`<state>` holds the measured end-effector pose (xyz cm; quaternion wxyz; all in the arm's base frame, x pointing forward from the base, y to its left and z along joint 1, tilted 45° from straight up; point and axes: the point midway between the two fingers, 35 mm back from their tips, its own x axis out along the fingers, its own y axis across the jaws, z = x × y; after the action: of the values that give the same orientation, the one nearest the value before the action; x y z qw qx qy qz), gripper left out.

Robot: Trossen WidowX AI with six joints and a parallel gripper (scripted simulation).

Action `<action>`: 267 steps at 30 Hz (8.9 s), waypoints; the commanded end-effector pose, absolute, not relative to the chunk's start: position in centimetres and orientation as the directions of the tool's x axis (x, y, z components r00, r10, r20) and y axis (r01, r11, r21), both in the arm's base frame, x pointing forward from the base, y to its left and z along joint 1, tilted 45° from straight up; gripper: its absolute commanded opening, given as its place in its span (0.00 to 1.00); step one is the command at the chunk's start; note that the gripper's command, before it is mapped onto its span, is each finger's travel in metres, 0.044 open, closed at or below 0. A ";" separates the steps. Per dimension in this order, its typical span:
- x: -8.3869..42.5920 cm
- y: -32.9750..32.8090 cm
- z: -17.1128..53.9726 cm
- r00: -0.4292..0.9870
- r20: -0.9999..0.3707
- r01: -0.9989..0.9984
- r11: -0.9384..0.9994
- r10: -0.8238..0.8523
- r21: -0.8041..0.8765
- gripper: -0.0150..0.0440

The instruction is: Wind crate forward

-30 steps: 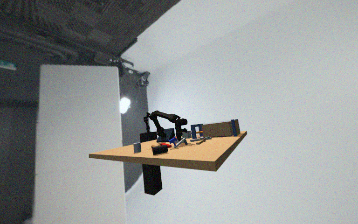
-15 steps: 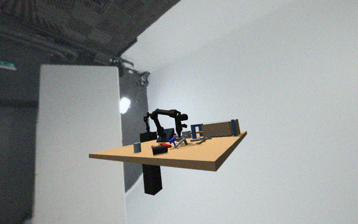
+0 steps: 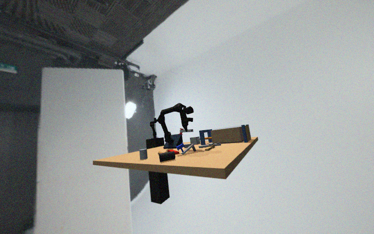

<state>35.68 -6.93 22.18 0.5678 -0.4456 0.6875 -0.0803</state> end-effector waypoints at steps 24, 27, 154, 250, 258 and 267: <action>35.6 11.6 8.3 0.049 -0.793 -0.497 0.674 -0.607 -0.546 0.25; 34.6 13.7 6.5 0.036 -0.796 -0.487 0.685 -0.604 -0.542 0.25; 20.7 24.7 -7.3 -0.333 -0.660 0.014 0.704 0.673 0.710 0.25; 17.4 17.4 -8.9 -0.349 -0.645 0.068 0.705 0.680 0.706 0.25; 17.4 17.3 -9.1 -0.352 -0.644 0.068 0.705 0.679 0.706 0.25; 17.3 17.0 -9.4 -0.353 -0.644 0.068 0.705 0.679 0.706 0.25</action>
<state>17.24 17.01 -9.39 0.5139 0.2425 0.7685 0.2941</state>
